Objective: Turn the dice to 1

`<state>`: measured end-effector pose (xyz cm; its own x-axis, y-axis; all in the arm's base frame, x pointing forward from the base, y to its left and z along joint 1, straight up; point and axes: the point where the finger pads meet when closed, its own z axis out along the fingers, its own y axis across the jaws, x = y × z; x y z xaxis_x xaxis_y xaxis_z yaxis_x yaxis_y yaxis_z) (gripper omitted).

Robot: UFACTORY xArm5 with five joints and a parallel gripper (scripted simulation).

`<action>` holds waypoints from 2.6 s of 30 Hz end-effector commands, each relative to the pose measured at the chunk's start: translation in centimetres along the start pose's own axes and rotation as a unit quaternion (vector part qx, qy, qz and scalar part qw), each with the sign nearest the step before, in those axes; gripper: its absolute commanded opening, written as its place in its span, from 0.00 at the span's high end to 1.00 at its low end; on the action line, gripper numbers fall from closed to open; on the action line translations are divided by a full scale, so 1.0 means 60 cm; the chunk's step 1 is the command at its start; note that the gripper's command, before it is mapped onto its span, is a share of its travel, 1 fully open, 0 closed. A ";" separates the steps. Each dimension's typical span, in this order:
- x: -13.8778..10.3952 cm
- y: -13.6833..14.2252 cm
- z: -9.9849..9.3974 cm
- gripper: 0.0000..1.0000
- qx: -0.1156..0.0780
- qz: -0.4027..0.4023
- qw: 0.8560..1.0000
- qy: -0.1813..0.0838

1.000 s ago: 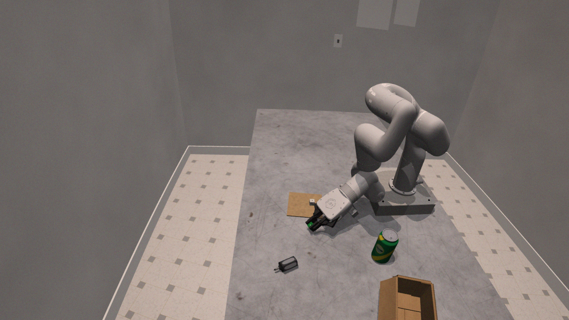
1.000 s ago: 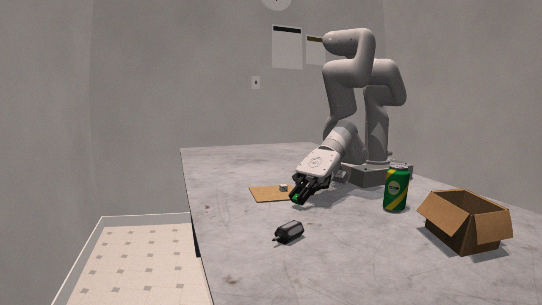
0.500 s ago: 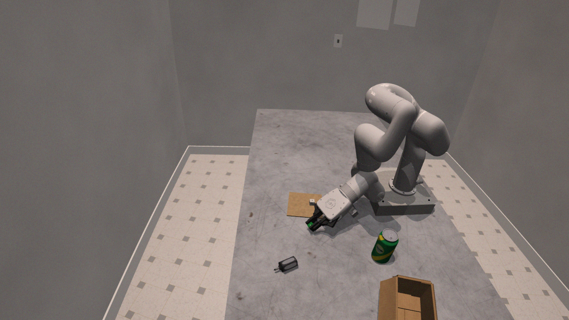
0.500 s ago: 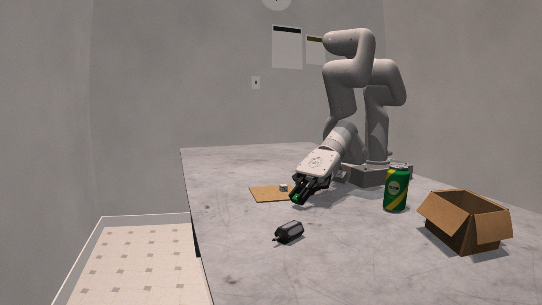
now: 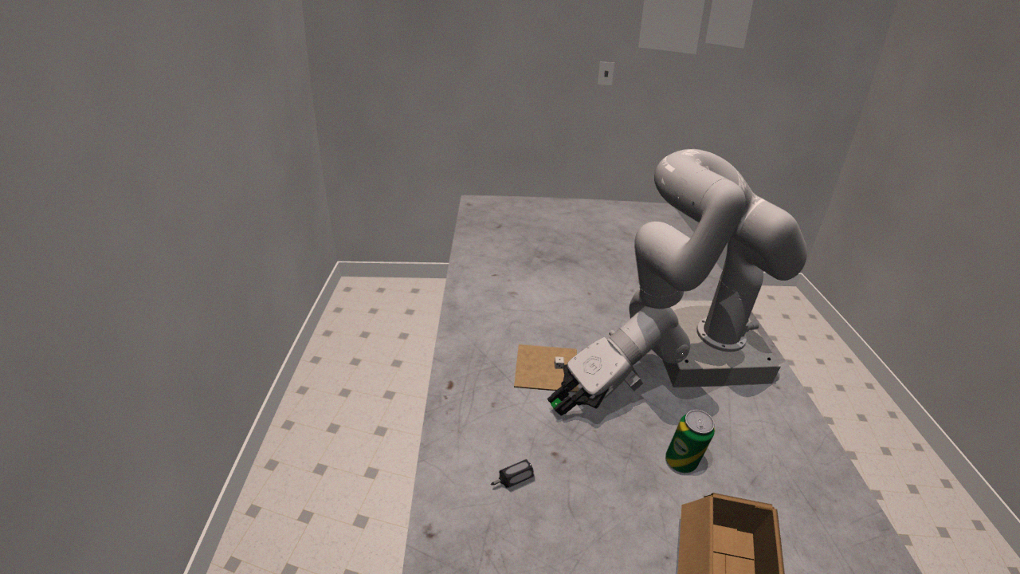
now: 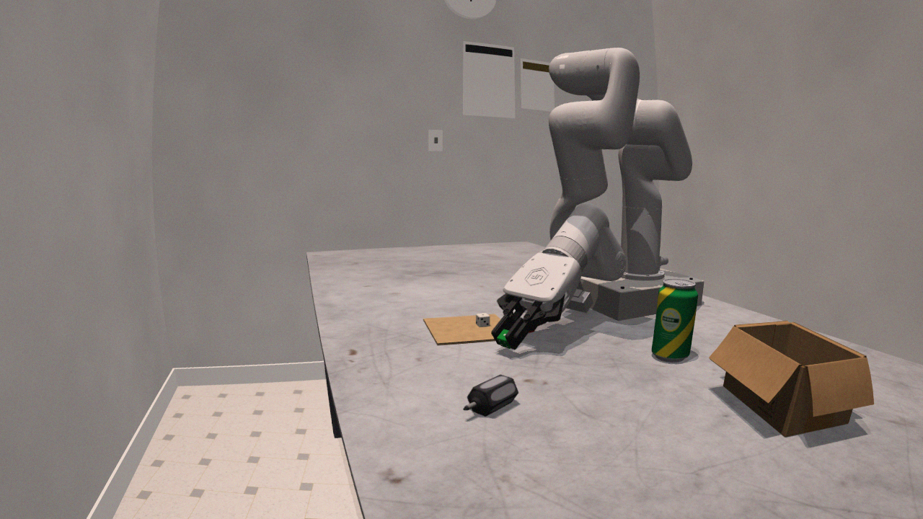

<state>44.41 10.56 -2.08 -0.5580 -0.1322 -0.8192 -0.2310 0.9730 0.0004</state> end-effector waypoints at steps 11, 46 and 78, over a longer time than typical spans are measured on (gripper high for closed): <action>0.007 0.000 0.006 0.85 0.000 0.000 1.000 -0.001; 0.013 0.000 0.010 0.85 0.000 0.000 1.000 -0.001; 0.013 0.000 0.010 0.64 0.000 0.000 1.000 -0.001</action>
<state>44.41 10.55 -3.12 -0.5581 -0.1322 -0.8192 -0.2310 0.9730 0.0004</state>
